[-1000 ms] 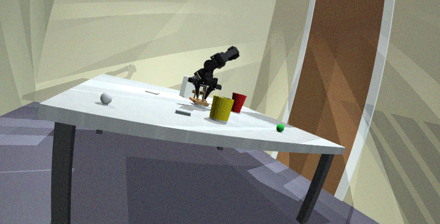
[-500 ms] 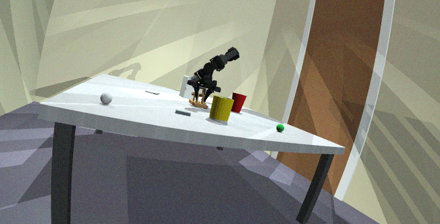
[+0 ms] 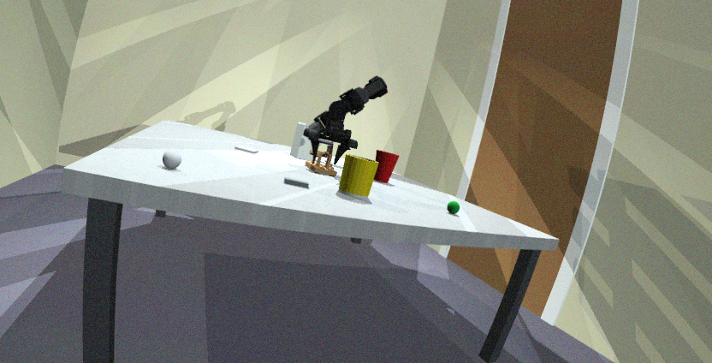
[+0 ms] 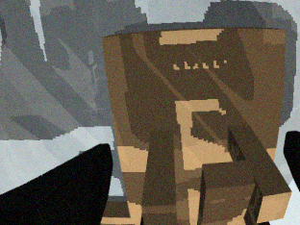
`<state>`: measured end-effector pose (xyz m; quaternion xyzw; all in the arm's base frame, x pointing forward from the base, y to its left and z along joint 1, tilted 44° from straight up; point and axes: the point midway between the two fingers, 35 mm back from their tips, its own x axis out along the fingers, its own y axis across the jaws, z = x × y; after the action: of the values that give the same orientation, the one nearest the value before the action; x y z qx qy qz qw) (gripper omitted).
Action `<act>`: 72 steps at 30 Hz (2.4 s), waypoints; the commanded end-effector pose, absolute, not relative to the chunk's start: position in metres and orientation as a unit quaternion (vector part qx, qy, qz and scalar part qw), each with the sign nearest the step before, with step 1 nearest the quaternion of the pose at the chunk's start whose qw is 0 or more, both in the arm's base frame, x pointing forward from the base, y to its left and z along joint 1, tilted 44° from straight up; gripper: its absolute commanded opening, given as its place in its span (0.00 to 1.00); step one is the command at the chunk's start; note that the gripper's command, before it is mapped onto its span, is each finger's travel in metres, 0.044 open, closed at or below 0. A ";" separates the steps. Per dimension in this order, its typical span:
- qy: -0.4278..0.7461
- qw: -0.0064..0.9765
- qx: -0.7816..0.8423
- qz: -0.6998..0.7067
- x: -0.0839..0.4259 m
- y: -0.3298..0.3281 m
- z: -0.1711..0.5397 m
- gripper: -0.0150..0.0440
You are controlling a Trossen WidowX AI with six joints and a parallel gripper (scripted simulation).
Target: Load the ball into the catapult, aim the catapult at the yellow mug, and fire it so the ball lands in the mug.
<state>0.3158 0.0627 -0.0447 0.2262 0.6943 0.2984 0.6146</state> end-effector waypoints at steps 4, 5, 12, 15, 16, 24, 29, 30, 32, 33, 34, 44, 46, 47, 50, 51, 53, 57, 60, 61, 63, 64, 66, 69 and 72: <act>0.690 0.622 0.225 0.294 0.330 0.002 0.015 1.00; 0.690 0.622 0.225 0.294 0.329 -0.003 0.021 1.00; 0.689 0.622 0.229 0.293 0.329 0.002 0.014 1.00; 0.687 0.625 0.229 0.293 0.328 -0.003 0.021 1.00; 0.687 0.625 0.229 0.293 0.328 -0.002 0.019 1.00; 0.686 0.625 0.230 0.294 0.323 0.029 -0.013 1.00; 0.686 0.625 0.230 0.293 0.322 0.034 -0.018 1.00; 0.686 0.625 0.230 0.293 0.322 0.035 -0.019 1.00; 0.686 0.625 0.230 0.293 0.322 0.037 -0.021 1.00; 0.686 0.625 0.230 0.293 0.322 0.038 -0.023 1.00; 0.686 0.625 0.230 0.293 0.322 0.039 -0.024 1.00; 0.686 0.625 0.230 0.294 0.320 0.050 -0.036 1.00; 0.686 0.625 0.230 0.294 0.319 0.053 -0.038 1.00; 0.686 0.625 0.230 0.294 0.319 0.054 -0.039 1.00; 0.686 0.625 0.230 0.294 0.318 0.057 -0.042 1.00; 0.686 0.625 0.230 0.294 0.318 0.058 -0.044 1.00; 0.686 0.624 0.230 0.294 0.318 0.060 -0.046 1.00; 0.686 0.624 0.230 0.294 0.316 0.065 -0.050 1.00; 0.686 0.626 0.227 0.295 0.318 0.063 -0.049 0.96; 0.686 0.626 0.227 0.295 0.318 0.063 -0.049 0.91; 0.686 0.626 0.227 0.295 0.318 0.063 -0.049 0.82; 0.686 0.626 0.227 0.295 0.318 0.063 -0.049 0.78; 0.686 0.626 0.227 0.295 0.318 0.063 -0.049 0.69; 0.686 0.626 0.227 0.295 0.318 0.063 -0.049 0.56; 0.686 0.626 0.227 0.295 0.318 0.063 -0.049 0.49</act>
<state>0.3171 0.0641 -0.0492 0.2268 0.6861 0.2950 0.6251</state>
